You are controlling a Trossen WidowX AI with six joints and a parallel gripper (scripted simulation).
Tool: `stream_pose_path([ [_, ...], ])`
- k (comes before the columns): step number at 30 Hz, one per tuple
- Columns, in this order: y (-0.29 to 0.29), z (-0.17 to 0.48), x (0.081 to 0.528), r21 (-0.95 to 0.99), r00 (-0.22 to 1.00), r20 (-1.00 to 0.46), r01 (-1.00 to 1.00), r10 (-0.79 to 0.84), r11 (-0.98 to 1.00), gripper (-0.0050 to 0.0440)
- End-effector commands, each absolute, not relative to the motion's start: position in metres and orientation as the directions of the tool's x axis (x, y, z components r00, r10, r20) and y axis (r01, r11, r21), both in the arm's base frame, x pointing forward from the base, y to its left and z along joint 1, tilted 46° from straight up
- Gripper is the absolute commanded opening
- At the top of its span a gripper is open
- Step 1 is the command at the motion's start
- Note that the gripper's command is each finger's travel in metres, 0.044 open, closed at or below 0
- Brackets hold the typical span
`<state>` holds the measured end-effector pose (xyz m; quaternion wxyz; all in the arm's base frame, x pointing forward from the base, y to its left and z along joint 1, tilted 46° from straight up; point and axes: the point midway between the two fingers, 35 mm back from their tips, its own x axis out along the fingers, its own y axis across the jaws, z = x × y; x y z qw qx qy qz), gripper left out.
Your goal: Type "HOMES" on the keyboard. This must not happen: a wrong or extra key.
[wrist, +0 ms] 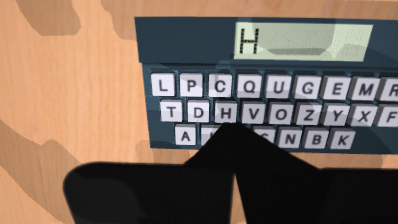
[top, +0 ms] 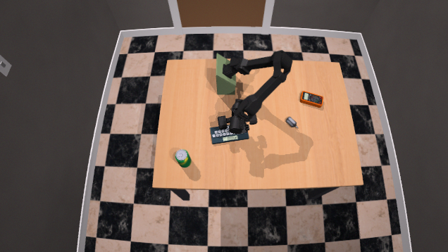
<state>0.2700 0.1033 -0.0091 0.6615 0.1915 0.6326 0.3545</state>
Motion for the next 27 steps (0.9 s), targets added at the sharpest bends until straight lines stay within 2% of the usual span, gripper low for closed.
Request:
stream_pose_path([
  [1,0.092,-0.016,0.278,0.695,-0.043,-0.706,-0.231,0.707,0.681,-0.005],
  [6,0.075,-0.032,0.281,0.698,-0.049,-0.705,-0.227,0.708,0.679,-0.005],
  [27,0.099,-0.054,0.274,0.707,-0.061,-0.699,-0.215,0.713,0.674,-0.005],
])
